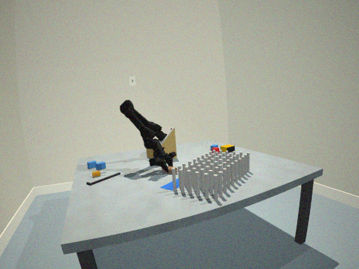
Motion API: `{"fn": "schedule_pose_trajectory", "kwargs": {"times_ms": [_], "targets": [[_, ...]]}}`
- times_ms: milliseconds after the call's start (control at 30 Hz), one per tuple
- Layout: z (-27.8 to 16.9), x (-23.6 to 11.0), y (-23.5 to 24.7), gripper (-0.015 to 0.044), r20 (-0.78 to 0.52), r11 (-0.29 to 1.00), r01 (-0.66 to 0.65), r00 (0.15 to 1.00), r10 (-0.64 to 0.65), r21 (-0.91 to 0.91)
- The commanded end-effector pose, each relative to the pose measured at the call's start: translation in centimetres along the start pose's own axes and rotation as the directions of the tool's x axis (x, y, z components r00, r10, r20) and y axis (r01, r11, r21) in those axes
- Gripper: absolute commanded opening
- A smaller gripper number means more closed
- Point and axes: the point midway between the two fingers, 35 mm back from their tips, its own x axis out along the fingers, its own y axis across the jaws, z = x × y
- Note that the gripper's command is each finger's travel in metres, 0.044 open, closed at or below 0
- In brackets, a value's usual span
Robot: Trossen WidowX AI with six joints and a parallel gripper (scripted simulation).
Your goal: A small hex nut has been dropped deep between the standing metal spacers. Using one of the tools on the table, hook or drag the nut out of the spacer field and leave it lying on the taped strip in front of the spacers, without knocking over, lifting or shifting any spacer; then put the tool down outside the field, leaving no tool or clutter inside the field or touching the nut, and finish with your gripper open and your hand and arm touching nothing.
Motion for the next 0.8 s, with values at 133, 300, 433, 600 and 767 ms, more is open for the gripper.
{"fn": "schedule_pose_trajectory", "kwargs": {"times_ms": [133, 300, 433, 600, 767], "targets": [[0.6, -0.5, -0.1, 0.0000, -0.001, 1.000, 0.004, 1.000, -0.004, -0.004], [0.9, -0.7, -0.1, 0.0000, -0.001, 1.000, 0.004, 1.000, -0.004, -0.004], [1.1, -0.8, -0.1, 0.0000, -0.001, 1.000, 0.004, 1.000, -0.004, -0.004], [1.4, -1.0, -0.1, 0.0000, -0.001, 1.000, 0.004, 1.000, -0.004, -0.004], [1.7, -1.2, -0.1, 0.0000, -0.001, 1.000, 0.004, 1.000, -0.004, -0.004]]}}
